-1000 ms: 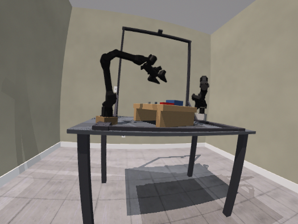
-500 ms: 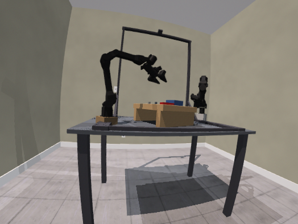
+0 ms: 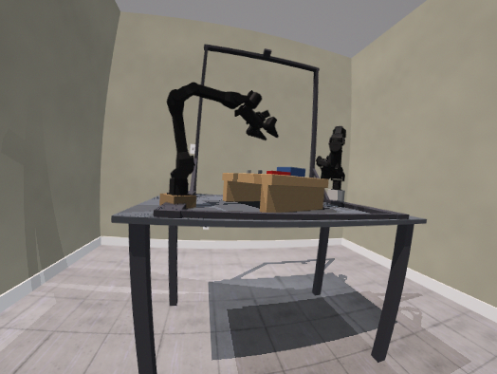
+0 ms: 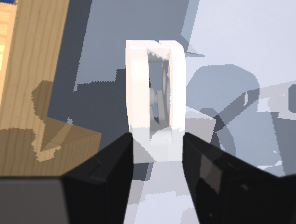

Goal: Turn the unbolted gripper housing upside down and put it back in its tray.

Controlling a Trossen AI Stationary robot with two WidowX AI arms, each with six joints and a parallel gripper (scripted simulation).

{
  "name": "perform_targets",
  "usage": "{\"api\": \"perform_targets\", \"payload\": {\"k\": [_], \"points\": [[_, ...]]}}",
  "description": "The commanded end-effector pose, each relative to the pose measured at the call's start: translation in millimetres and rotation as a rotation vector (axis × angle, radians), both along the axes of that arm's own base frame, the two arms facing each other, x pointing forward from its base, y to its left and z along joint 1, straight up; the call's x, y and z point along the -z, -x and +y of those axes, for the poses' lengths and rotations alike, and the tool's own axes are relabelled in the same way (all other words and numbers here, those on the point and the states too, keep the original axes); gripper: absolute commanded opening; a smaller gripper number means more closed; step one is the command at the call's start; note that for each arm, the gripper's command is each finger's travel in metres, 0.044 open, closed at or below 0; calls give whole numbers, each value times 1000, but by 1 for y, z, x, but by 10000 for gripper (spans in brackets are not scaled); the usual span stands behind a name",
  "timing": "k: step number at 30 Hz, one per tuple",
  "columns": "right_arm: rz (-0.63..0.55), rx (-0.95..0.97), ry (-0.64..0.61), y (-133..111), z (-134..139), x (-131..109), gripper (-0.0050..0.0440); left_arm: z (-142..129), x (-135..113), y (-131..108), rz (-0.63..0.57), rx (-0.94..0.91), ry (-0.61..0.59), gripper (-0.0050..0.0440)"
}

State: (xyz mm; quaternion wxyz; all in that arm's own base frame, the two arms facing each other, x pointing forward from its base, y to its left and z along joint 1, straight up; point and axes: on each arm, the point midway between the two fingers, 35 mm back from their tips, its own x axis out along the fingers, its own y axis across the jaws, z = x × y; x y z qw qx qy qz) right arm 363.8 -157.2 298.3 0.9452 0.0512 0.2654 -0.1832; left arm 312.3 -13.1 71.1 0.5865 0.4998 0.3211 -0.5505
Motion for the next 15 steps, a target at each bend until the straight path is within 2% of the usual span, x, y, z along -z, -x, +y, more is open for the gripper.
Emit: {"api": "perform_targets", "payload": {"k": [1,15], "points": [[-23,4,10,1,0,-10,437,-3,-9,-3,-19,17,-5,113],[-23,4,10,1,0,-10,437,-14,-10,3,17,56,-3,113]]}}
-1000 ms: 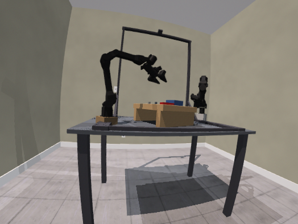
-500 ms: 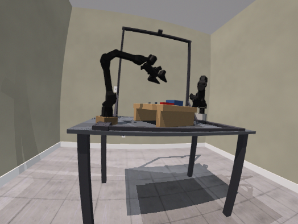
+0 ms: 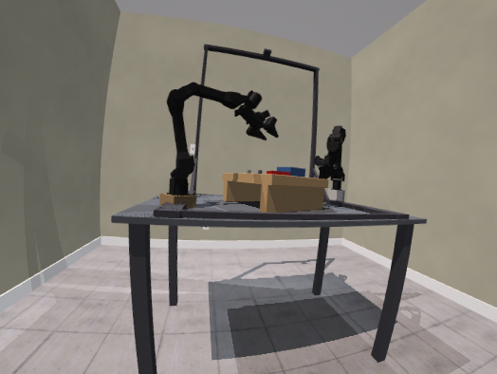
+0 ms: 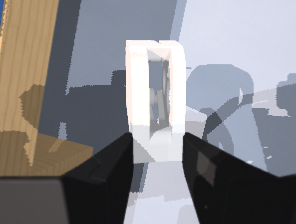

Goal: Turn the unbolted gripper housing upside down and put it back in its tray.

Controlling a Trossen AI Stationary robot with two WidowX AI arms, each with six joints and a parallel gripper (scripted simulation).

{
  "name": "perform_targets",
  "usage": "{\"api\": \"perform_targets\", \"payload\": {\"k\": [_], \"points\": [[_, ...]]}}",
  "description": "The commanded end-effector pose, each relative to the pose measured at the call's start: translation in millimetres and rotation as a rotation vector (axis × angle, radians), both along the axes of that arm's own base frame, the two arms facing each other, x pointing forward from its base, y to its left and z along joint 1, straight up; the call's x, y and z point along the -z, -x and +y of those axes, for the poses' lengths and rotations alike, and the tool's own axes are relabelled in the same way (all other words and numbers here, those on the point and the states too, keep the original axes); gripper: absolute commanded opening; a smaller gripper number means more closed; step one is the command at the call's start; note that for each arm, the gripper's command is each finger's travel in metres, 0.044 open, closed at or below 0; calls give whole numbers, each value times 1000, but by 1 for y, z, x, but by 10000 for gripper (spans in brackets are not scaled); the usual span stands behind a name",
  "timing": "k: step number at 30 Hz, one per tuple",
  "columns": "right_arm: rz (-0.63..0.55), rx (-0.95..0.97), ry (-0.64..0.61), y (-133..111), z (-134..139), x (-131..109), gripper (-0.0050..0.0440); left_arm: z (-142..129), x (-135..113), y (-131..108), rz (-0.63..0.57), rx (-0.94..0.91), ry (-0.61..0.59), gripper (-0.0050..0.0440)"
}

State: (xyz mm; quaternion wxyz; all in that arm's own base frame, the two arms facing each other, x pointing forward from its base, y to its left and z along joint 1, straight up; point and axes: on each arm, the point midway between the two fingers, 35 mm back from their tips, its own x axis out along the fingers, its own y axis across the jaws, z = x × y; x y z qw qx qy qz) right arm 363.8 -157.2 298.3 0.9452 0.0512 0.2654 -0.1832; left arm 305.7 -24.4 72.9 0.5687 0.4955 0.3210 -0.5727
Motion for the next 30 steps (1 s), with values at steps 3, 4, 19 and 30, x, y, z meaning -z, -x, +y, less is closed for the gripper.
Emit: {"api": "perform_targets", "payload": {"k": [3,4,19,30], "points": [[-23,4,10,1,0,-10,437,-5,-9,-2,-13,23,-4,113],[-23,4,10,1,0,-10,437,-6,-9,-1,-10,27,-4,113],[-23,4,10,1,0,-10,437,-16,-11,6,28,69,-3,113],[-23,4,10,1,0,-10,437,-23,-13,12,55,99,-3,113]]}}
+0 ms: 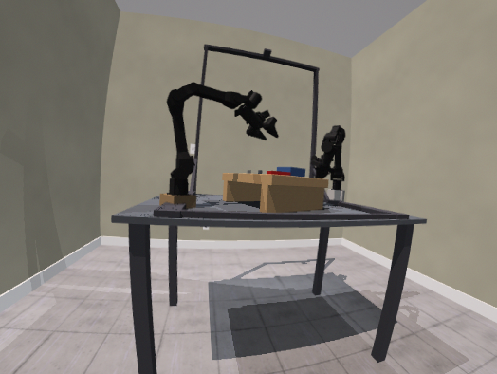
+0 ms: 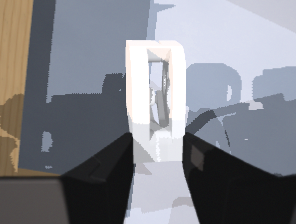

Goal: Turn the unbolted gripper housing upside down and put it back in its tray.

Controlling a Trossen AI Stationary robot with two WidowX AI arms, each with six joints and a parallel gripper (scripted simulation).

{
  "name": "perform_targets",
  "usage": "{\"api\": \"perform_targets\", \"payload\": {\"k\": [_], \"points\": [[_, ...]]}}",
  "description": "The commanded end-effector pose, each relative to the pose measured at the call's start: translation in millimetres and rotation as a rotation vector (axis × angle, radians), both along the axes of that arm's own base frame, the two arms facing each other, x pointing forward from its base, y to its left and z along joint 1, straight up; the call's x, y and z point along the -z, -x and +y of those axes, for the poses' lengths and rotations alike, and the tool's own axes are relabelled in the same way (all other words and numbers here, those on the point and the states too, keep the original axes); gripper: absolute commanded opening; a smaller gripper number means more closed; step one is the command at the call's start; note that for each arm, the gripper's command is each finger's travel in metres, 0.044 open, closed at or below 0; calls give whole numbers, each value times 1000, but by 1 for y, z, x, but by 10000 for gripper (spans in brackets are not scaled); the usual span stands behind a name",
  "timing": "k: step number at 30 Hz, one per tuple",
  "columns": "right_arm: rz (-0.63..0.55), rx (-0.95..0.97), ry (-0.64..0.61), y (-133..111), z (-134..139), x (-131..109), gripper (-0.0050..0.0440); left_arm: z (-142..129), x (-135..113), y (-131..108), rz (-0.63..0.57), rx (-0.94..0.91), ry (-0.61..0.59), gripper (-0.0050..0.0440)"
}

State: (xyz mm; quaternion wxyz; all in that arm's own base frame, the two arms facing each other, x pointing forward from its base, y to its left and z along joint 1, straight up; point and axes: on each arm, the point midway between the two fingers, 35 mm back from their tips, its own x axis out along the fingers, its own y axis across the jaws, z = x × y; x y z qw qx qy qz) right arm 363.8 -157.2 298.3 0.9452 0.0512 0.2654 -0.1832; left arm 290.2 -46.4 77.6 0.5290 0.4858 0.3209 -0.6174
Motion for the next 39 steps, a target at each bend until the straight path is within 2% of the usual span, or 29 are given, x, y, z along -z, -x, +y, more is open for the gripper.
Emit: {"api": "perform_targets", "payload": {"k": [1,39], "points": [[-23,4,10,1,0,-10,437,-2,-8,-3,-23,12,-2,113],[-23,4,10,1,0,-10,437,-23,-16,17,74,111,-10,113]]}}
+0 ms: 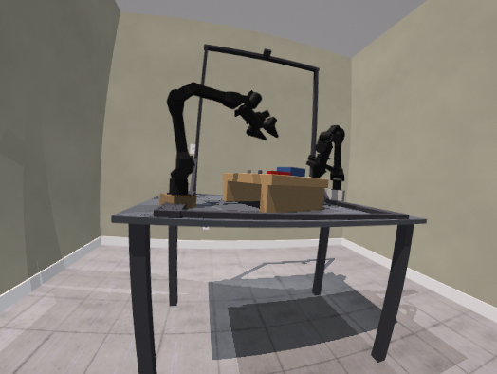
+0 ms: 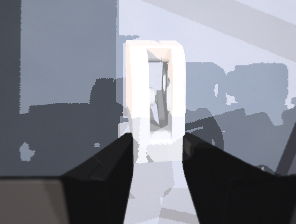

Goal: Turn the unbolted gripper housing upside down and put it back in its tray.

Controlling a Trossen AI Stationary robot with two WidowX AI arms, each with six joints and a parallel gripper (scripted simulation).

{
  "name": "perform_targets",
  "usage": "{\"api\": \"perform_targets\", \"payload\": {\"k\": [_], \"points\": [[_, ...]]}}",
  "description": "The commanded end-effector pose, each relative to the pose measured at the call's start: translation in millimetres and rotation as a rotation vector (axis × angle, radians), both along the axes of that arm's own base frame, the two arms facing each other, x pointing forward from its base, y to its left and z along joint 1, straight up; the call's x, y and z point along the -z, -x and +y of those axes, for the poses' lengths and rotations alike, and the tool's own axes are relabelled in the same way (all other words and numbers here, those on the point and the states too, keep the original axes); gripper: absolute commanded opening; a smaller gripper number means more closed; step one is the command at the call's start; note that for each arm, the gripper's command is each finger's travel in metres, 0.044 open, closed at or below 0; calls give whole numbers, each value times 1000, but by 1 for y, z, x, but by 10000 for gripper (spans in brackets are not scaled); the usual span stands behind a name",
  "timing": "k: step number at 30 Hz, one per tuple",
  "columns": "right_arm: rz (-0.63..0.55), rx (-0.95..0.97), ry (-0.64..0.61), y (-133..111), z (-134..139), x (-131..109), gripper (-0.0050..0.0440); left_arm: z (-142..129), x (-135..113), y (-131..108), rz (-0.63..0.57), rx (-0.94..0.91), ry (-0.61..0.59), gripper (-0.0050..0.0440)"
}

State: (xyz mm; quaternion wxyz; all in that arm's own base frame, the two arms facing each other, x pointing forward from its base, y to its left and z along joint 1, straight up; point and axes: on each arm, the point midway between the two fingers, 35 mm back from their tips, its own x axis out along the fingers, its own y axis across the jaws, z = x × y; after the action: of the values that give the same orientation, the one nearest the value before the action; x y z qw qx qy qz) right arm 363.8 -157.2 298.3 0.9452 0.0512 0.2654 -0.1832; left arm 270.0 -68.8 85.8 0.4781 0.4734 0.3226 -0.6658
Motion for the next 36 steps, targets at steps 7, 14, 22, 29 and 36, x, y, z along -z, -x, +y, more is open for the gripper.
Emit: {"api": "perform_targets", "payload": {"k": [7,14,22,29,36], "points": [[-23,4,10,1,0,-10,437,-1,-9,-2,-11,10,-6,113],[-23,4,10,1,0,-10,437,-1,-9,-1,-7,12,-7,113],[-23,4,10,1,0,-10,437,0,-9,-1,-5,-13,-7,113],[-23,4,10,1,0,-10,437,0,-9,-1,-5,-99,-5,113],[-23,4,10,1,0,-10,437,0,-9,-1,-4,-221,-2,113]]}}
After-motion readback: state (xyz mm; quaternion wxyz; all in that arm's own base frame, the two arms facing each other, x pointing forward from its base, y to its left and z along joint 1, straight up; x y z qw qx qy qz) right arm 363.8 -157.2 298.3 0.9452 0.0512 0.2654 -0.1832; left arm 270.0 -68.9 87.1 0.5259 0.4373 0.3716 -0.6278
